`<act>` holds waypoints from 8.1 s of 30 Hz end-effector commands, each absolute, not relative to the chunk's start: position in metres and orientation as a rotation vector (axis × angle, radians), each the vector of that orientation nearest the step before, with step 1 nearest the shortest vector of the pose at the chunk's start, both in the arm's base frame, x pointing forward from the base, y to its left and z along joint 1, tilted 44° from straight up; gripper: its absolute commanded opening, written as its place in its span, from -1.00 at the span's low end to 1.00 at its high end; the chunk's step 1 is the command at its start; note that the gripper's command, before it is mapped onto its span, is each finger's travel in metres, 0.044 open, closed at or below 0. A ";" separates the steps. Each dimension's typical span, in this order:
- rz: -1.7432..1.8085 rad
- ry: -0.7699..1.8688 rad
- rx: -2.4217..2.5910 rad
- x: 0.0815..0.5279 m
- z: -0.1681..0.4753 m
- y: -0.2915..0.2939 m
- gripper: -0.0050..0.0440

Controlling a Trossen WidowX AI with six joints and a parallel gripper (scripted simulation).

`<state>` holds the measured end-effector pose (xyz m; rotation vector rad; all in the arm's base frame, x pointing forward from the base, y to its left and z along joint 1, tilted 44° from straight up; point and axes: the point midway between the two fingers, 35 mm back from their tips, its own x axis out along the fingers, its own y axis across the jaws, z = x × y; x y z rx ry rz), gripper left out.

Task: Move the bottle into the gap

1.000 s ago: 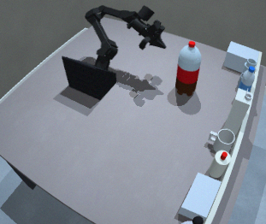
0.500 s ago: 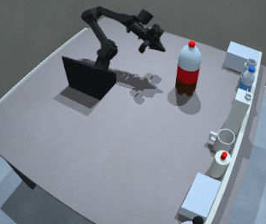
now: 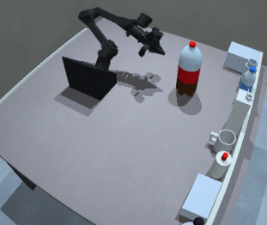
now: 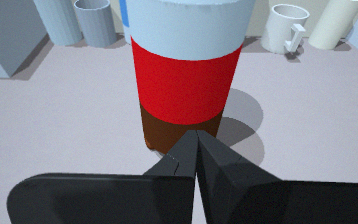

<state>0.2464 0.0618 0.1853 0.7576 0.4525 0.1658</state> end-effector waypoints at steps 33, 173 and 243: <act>0.161 0.449 0.762 0.252 0.152 0.096 -1.00; 0.173 0.431 0.764 0.313 0.084 0.161 -1.00; 0.171 0.432 0.763 0.339 0.087 0.165 -1.00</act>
